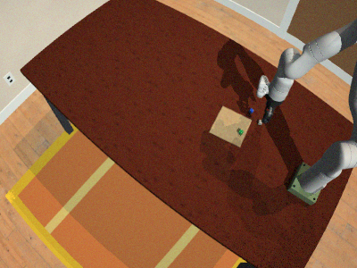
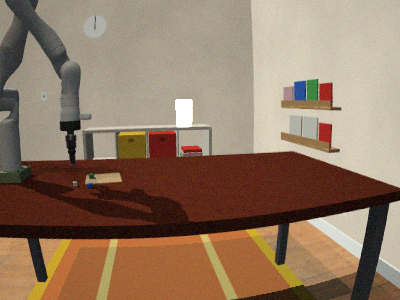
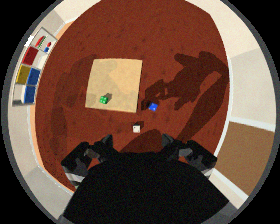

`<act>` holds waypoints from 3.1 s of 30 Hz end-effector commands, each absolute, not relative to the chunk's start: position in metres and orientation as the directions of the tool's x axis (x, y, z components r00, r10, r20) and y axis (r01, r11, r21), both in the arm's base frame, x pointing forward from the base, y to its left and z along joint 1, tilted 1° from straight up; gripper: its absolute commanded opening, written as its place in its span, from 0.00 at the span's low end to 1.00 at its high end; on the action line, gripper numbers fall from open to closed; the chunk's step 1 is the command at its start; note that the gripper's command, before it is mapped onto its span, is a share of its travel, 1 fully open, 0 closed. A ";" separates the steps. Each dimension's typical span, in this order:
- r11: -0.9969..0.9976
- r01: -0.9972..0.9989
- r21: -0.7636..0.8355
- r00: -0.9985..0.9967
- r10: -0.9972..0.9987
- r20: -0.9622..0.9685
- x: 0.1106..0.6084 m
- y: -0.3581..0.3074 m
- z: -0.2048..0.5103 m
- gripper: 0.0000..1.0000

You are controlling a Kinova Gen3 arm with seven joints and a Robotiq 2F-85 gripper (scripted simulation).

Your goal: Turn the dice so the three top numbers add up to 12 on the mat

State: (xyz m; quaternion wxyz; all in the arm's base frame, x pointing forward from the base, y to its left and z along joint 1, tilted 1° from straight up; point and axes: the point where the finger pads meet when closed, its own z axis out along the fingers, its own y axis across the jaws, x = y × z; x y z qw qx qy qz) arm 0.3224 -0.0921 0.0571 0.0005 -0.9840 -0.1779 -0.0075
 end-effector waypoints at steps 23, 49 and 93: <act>-0.937 0.350 0.004 0.937 0.350 0.016 0.323 -0.093 0.058 0.31; -0.937 0.349 0.004 0.937 0.349 0.016 0.323 -0.093 0.052 0.31; -0.937 0.349 0.004 0.937 0.350 0.016 0.324 -0.092 0.006 0.31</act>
